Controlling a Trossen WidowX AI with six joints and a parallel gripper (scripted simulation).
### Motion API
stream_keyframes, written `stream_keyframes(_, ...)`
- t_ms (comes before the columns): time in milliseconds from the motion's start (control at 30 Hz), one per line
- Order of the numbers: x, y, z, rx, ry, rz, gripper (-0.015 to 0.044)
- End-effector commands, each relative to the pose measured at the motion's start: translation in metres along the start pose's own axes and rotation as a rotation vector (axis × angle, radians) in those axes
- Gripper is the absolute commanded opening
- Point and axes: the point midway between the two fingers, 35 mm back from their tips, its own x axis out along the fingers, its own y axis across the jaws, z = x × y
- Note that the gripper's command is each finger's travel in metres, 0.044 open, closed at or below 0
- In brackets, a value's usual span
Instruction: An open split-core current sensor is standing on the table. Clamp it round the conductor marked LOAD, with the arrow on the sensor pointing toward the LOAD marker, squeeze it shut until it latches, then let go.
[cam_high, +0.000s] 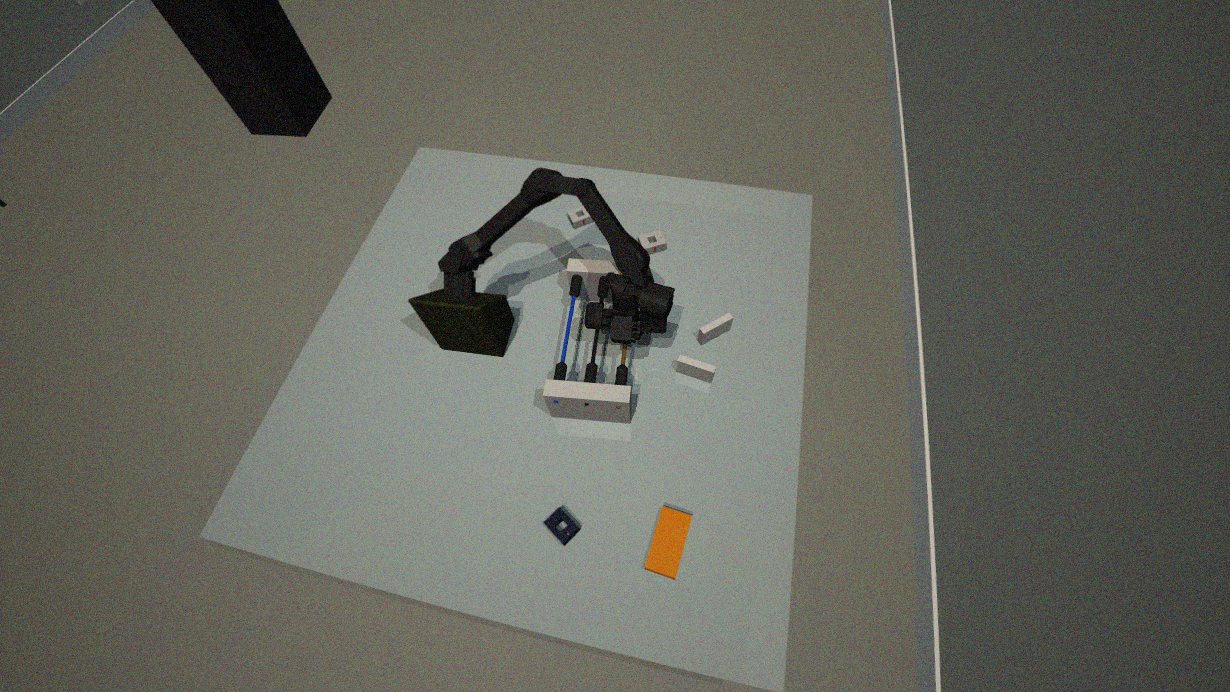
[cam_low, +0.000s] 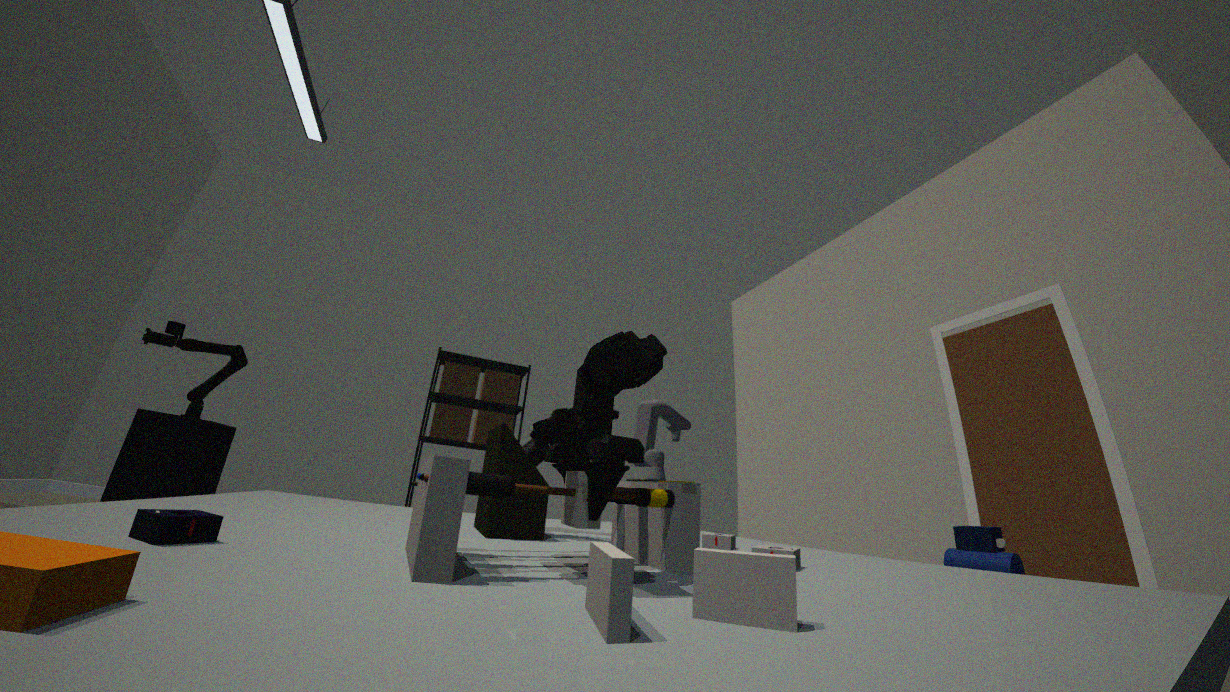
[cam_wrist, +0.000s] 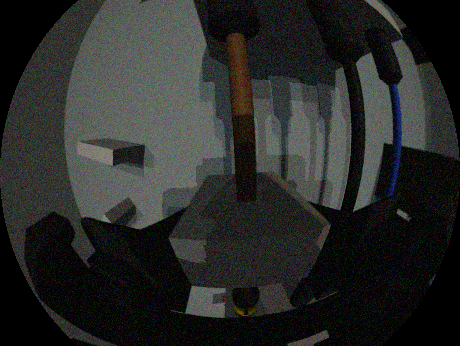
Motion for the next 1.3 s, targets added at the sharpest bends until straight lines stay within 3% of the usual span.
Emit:
stream_keyframes(0, -0.0001, -0.0004, -0.0002, 0.001, 0.001, -0.002, 0.0105)
stream_keyframes(233, -0.0001, -0.0004, -0.0002, 0.001, 0.001, -0.002, 0.0279)
stream_keyframes(1267, -0.0001, -0.0004, -0.0002, 0.001, 0.001, -0.002, 0.0279)
